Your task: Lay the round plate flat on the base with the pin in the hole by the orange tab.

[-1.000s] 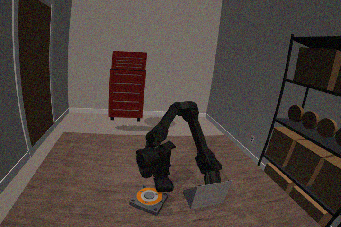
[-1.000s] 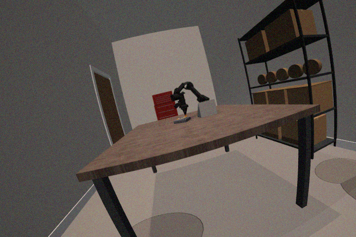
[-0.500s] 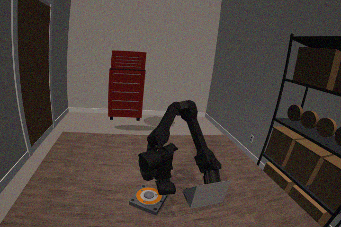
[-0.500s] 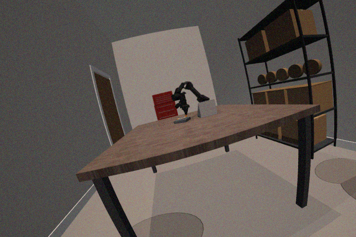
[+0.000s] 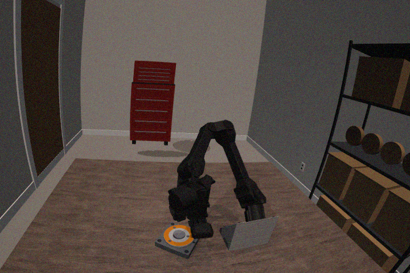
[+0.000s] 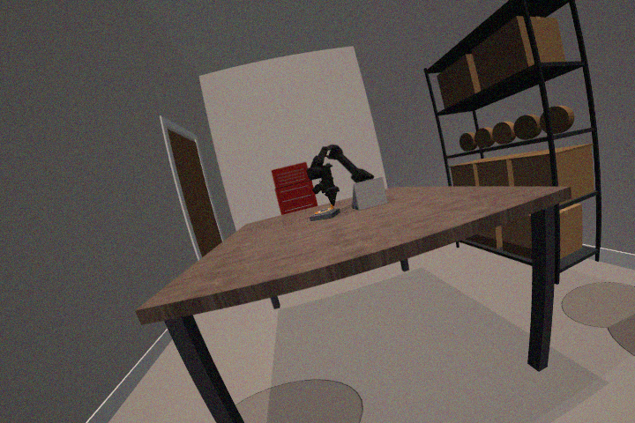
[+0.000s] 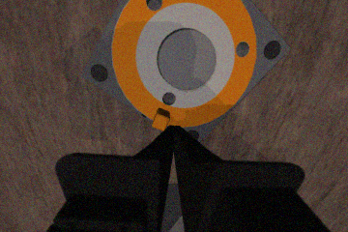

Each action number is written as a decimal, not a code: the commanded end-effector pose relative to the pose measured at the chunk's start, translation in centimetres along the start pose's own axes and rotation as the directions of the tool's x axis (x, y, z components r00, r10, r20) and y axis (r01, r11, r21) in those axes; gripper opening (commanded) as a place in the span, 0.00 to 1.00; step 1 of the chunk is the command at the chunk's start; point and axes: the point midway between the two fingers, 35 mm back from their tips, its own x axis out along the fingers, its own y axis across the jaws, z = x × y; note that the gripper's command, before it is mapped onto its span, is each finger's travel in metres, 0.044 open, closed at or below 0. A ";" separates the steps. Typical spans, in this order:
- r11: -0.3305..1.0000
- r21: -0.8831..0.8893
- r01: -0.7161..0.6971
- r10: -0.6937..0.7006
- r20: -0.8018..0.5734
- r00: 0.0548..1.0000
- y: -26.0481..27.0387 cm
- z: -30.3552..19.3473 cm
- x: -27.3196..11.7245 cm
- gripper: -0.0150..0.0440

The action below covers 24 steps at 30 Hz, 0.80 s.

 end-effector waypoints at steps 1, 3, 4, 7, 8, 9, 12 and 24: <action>1.000 0.008 -0.004 0.004 -0.001 1.000 0.3 0.0 0.0 0.25; 1.000 0.008 -0.004 0.004 -0.001 1.000 0.4 0.1 0.0 0.25; 1.000 0.008 -0.004 0.004 -0.001 1.000 0.5 0.1 0.0 0.25; 1.000 0.008 -0.004 0.004 -0.001 1.000 0.7 0.1 0.0 0.25; 1.000 0.008 -0.004 0.004 -0.001 1.000 0.7 0.1 0.0 0.25; 1.000 0.008 -0.004 0.004 -0.001 1.000 0.8 0.1 0.0 0.25; 1.000 0.008 -0.004 0.004 -0.001 1.000 0.9 0.2 0.0 0.25; 1.000 0.007 -0.007 0.007 -0.001 1.000 1.0 0.3 -4.1 0.25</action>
